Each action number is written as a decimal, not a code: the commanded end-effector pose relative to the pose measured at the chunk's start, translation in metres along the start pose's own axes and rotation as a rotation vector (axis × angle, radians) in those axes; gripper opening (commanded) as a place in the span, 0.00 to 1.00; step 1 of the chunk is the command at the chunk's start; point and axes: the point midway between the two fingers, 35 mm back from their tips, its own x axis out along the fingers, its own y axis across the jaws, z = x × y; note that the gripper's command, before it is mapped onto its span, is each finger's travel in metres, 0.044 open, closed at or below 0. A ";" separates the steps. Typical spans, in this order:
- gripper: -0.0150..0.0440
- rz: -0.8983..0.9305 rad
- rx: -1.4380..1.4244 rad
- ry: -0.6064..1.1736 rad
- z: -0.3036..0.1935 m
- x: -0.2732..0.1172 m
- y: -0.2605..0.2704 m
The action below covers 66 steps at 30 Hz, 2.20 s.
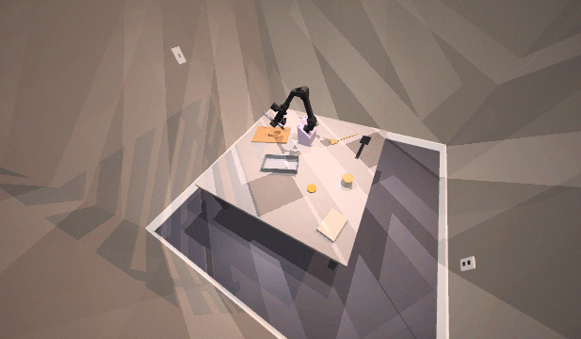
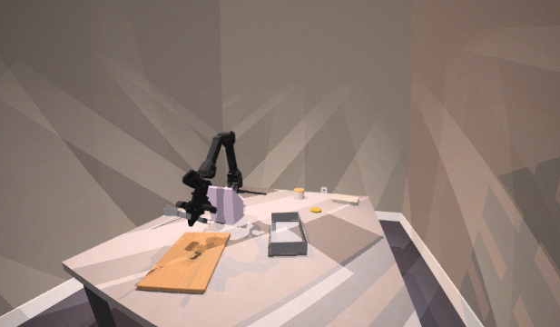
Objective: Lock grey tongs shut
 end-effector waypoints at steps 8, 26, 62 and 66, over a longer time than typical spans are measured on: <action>0.00 0.004 -0.004 0.178 0.005 -0.006 0.000; 0.00 0.006 -0.019 0.469 0.018 -0.041 -0.001; 0.00 0.008 -0.027 0.573 0.024 -0.060 -0.001; 0.00 0.008 -0.027 0.573 0.024 -0.060 -0.001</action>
